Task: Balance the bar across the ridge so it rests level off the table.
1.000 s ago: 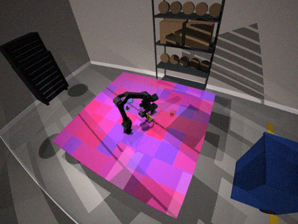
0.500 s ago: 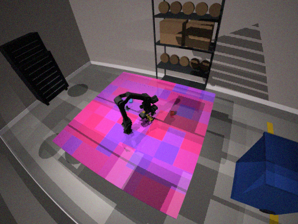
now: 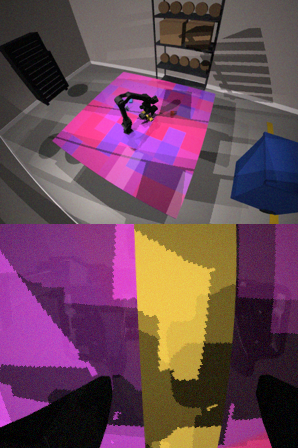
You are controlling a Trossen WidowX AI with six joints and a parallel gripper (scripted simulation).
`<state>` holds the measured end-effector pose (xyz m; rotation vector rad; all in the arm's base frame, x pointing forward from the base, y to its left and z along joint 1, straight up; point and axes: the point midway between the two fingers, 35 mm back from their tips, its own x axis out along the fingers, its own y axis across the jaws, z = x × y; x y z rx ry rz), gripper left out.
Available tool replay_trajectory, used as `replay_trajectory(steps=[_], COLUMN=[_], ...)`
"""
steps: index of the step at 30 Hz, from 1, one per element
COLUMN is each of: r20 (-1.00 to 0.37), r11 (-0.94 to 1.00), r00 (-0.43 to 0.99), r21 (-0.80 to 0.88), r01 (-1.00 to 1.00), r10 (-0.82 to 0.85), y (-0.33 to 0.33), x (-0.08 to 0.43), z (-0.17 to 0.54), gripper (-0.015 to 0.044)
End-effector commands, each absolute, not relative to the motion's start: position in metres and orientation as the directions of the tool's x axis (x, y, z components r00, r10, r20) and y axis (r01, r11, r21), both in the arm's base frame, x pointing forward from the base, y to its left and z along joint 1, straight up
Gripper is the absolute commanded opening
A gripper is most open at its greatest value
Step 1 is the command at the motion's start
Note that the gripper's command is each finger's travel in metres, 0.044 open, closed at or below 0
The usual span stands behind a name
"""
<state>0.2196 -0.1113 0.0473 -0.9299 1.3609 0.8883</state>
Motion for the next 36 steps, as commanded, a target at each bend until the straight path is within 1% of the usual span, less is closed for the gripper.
replay_trajectory(steps=[1,2,8,15,19,36], r20=[-1.0,-1.0,-1.0,-1.0,-1.0,-1.0], r11=[0.383,0.383,0.388,0.388,0.388,0.386], r00=[0.02,0.02,0.022,0.022,0.022,0.022], r21=[-0.022,-0.022,-0.026,-0.026,-0.026,-0.025], r01=[-0.924,-0.924,-0.921,-0.921,-0.921,-0.922], r10=[-0.01,-0.01,-0.015,-0.015,-0.015,-0.013], y=[-0.111,-0.111,-0.111,-0.111,-0.112,-0.113], x=[0.219,0.219,0.22,0.22,0.22,0.223], z=[0.045,0.045,0.047,0.047,0.053,0.095], gripper=[0.0315,0.0315,0.0158,0.0111,0.0006,0.0])
